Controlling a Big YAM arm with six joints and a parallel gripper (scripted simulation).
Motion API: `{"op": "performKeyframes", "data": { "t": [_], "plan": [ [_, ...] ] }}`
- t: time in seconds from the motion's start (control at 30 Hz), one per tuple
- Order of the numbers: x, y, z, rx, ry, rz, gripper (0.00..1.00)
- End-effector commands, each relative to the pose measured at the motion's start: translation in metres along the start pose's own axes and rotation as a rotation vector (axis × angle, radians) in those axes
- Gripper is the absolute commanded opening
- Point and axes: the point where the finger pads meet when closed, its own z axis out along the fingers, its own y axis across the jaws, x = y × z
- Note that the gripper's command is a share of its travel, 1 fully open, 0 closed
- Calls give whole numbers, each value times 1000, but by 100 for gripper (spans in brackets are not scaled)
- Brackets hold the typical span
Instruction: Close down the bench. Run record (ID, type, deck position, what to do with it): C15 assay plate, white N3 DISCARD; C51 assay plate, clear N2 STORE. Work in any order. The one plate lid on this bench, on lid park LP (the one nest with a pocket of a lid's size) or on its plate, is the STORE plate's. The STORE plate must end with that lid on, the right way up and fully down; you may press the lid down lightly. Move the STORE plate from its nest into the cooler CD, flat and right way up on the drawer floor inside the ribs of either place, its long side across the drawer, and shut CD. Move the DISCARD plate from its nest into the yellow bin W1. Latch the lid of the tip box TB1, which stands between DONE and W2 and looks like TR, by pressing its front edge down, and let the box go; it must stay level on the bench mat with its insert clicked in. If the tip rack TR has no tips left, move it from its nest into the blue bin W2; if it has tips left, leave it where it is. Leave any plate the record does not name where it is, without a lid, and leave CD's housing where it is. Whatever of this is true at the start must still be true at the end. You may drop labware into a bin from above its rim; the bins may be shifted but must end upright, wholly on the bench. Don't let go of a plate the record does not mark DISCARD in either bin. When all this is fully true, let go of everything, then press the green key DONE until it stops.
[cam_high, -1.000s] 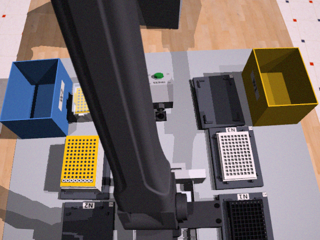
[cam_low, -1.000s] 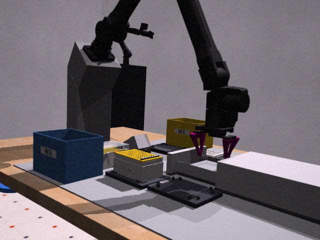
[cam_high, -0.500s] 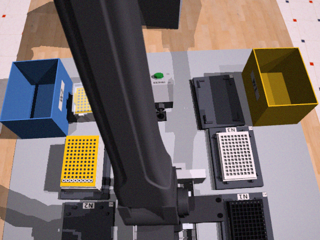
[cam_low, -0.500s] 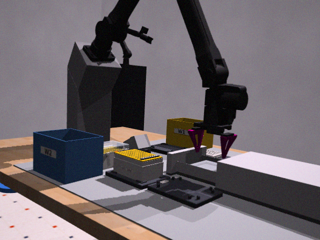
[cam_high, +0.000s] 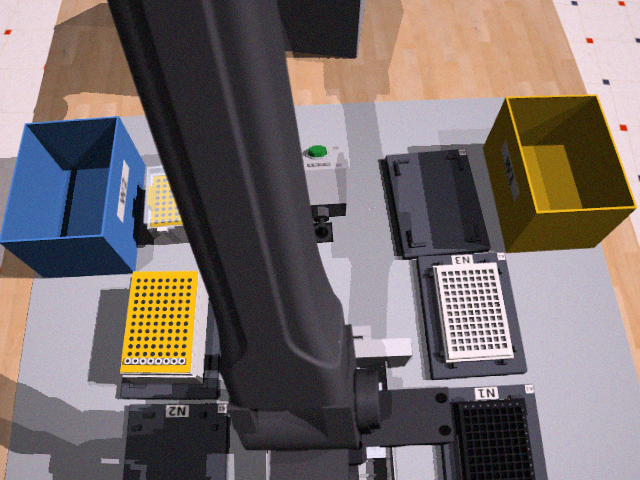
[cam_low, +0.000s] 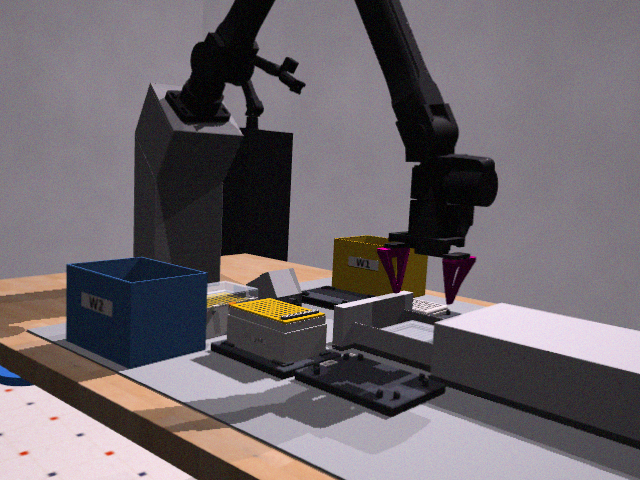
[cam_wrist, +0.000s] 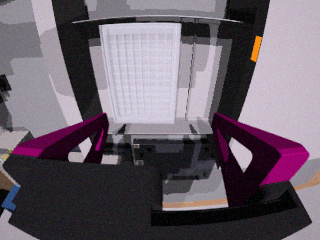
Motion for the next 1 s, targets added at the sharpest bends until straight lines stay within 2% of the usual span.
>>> {"op": "performKeyframes", "data": {
  "t": [0.0,0.97],
  "plan": [
    [-6,-7,-23,20,-8,6,100],
    [-3,-4,-55,19,-5,10,100]
  ]
}}
